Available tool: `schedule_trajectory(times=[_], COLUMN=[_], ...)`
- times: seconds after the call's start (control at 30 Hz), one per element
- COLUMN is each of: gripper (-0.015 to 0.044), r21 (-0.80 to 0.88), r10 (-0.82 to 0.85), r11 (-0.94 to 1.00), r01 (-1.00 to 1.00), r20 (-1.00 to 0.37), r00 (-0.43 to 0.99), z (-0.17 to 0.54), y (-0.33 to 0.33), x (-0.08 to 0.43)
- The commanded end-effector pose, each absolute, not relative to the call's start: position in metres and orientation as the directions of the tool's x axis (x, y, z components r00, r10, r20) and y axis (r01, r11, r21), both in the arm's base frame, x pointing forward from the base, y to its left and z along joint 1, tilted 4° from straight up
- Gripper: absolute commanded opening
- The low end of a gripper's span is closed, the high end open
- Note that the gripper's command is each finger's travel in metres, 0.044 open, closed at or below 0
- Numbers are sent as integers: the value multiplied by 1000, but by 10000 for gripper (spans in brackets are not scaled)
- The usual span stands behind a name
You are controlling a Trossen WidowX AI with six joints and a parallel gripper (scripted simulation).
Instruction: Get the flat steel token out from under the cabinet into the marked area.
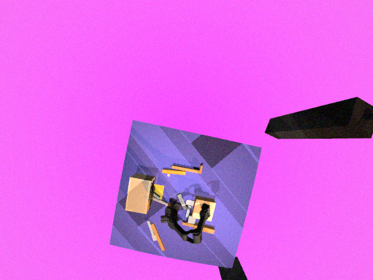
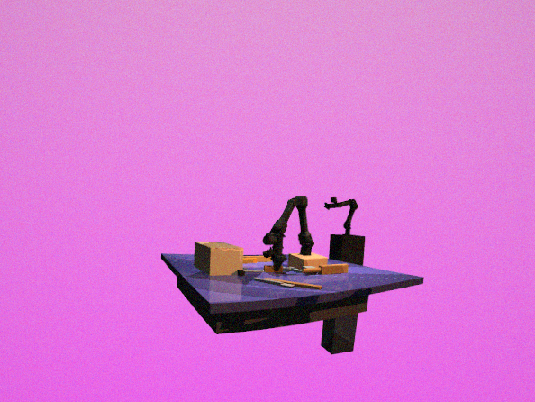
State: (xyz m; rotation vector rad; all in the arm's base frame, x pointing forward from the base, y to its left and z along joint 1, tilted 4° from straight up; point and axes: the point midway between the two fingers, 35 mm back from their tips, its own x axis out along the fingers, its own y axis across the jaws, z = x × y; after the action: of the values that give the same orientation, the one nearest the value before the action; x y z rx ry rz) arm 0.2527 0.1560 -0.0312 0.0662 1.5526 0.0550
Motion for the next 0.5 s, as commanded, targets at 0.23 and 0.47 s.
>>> schedule_trajectory(times=[0.23,0.47], gripper=[0,0], r21=[73,74], r10=[73,73], r11=[997,997], r01=[8,8], r20=[-997,-997], r00=[14,14], z=[-32,-33], y=[156,157], x=[236,226])
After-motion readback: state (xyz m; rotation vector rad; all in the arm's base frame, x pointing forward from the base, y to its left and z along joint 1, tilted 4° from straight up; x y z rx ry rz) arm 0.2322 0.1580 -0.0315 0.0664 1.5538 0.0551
